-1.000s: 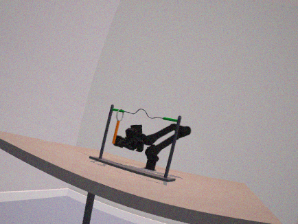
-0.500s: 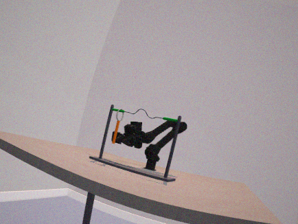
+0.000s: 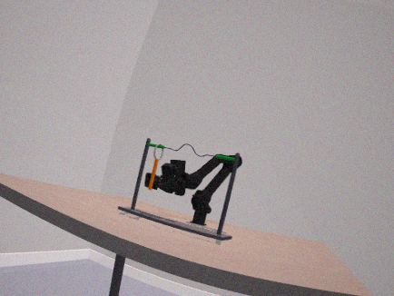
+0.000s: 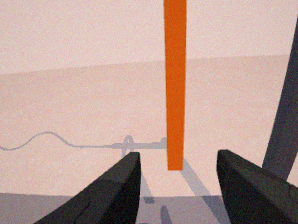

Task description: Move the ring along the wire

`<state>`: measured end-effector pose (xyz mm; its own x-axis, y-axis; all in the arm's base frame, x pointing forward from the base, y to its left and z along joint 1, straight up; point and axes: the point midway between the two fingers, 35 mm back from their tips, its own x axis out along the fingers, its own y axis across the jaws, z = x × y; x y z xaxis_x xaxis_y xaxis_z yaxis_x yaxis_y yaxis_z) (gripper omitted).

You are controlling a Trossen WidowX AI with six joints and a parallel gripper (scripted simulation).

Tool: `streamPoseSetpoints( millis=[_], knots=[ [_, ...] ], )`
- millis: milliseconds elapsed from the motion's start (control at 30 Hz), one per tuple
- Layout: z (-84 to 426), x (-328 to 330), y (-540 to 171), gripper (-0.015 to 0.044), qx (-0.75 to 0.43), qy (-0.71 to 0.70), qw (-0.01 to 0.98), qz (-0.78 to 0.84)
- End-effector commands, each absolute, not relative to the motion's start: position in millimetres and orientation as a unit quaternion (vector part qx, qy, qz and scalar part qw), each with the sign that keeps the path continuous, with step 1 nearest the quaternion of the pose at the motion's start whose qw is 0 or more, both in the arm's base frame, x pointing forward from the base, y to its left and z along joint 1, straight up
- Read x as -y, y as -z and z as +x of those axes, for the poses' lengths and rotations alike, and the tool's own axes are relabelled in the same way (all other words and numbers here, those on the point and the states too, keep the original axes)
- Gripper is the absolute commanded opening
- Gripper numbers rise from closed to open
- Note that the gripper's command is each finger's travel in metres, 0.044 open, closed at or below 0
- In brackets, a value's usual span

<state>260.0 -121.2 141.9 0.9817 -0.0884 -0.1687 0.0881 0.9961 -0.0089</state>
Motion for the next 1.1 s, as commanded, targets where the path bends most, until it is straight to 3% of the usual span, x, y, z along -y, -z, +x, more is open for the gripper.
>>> streamPoseSetpoints(
  millis=[0,1067],
  knots=[
    [267.6,123.5,-143.3,0.016,-0.083,0.046,0.995,-0.001],
    [313.4,125.4,-132.1,0.016,-0.08,0.046,0.996,-0.001]
  ],
)
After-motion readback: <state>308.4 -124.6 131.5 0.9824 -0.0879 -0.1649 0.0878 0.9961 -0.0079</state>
